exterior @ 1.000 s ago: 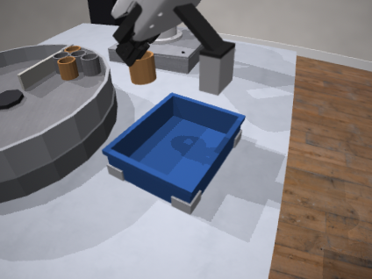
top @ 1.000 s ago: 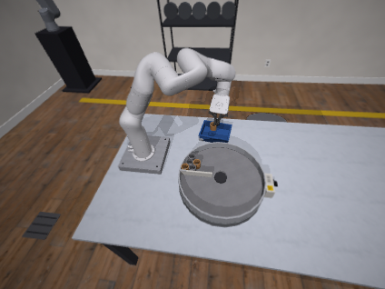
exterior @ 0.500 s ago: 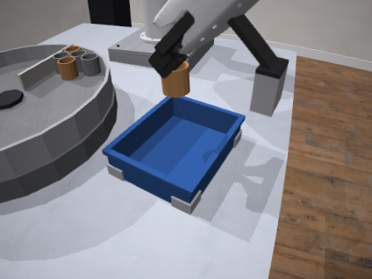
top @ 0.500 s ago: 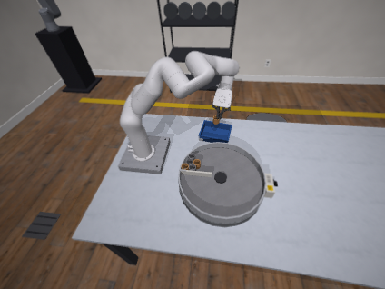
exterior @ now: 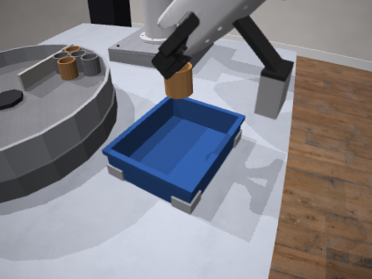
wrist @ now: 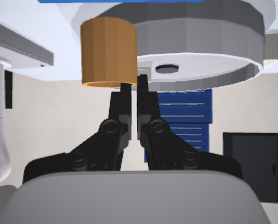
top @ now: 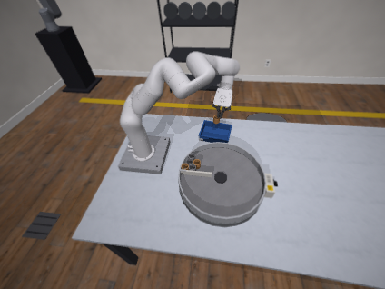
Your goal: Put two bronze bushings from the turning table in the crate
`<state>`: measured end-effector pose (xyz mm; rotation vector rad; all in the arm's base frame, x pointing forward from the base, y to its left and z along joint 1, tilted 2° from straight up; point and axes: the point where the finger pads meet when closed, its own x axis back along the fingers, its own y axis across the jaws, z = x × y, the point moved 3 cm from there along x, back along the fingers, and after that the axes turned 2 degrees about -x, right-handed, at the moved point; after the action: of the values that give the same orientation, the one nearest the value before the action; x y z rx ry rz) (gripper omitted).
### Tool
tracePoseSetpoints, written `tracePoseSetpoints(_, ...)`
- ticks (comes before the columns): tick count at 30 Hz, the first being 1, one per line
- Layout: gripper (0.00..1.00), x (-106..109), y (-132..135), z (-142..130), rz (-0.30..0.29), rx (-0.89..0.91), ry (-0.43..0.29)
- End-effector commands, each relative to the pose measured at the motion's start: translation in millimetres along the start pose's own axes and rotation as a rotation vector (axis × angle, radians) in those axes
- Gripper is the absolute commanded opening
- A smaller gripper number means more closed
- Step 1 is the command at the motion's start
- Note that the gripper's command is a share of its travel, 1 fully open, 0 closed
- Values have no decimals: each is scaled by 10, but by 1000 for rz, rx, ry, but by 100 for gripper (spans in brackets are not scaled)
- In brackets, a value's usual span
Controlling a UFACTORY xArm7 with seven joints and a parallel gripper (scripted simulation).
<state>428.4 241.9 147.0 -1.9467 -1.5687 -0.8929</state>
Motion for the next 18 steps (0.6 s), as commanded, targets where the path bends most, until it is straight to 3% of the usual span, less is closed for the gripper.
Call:
tracePoseSetpoints(1,0,8,4,7,-2,-2,3)
tracePoseSetpoints(18,0,-467,-17,419,-2,-2,3)
